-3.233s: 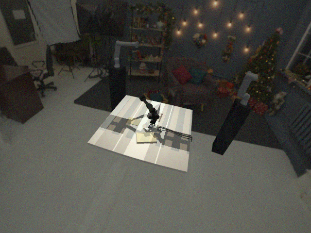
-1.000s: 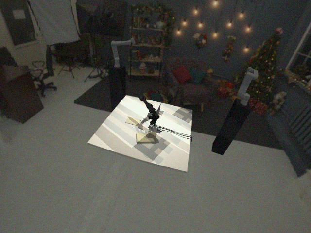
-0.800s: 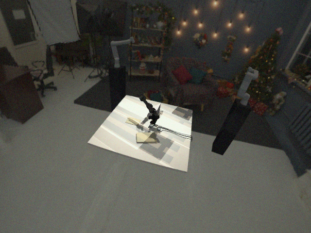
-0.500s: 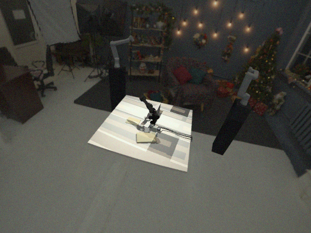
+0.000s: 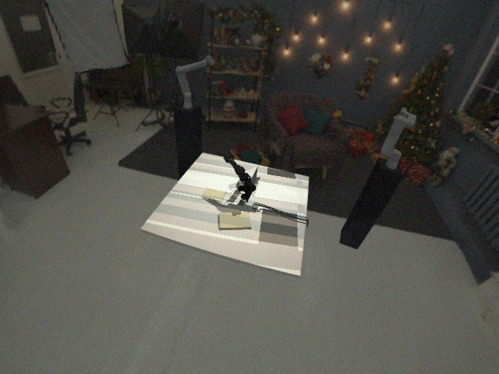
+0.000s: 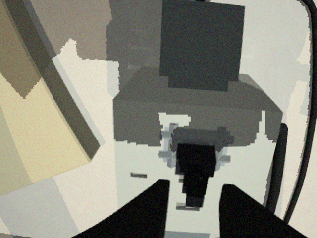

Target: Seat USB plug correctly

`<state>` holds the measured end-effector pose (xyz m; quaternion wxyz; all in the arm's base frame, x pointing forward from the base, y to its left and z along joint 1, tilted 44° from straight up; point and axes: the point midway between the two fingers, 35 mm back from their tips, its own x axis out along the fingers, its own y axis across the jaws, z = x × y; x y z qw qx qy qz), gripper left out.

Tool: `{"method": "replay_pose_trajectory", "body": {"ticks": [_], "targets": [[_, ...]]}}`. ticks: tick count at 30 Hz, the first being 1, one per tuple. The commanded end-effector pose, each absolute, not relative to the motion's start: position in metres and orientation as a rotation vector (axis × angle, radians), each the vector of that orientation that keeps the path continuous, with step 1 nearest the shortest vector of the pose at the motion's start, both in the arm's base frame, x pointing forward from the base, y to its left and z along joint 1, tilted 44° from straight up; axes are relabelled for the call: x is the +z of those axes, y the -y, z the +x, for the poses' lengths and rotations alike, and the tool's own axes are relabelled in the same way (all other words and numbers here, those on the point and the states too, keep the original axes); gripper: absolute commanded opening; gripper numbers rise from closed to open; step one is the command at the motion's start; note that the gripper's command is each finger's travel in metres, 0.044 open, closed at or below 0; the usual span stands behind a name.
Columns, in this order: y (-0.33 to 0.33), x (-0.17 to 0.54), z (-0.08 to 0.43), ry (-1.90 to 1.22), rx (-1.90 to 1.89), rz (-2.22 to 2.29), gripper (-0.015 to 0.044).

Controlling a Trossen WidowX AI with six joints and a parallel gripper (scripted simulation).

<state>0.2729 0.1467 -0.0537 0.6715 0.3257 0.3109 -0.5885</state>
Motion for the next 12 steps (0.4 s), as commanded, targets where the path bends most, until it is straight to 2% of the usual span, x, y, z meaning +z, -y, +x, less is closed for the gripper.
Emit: {"method": "replay_pose_trajectory", "body": {"ticks": [1,12], "targets": [[-0.1481,-0.0523,0.2727,-0.7,-1.326,0.734,0.0095],[-0.1556,-0.0443,0.2713,-0.701,-1.326,0.734,0.0095]]}}
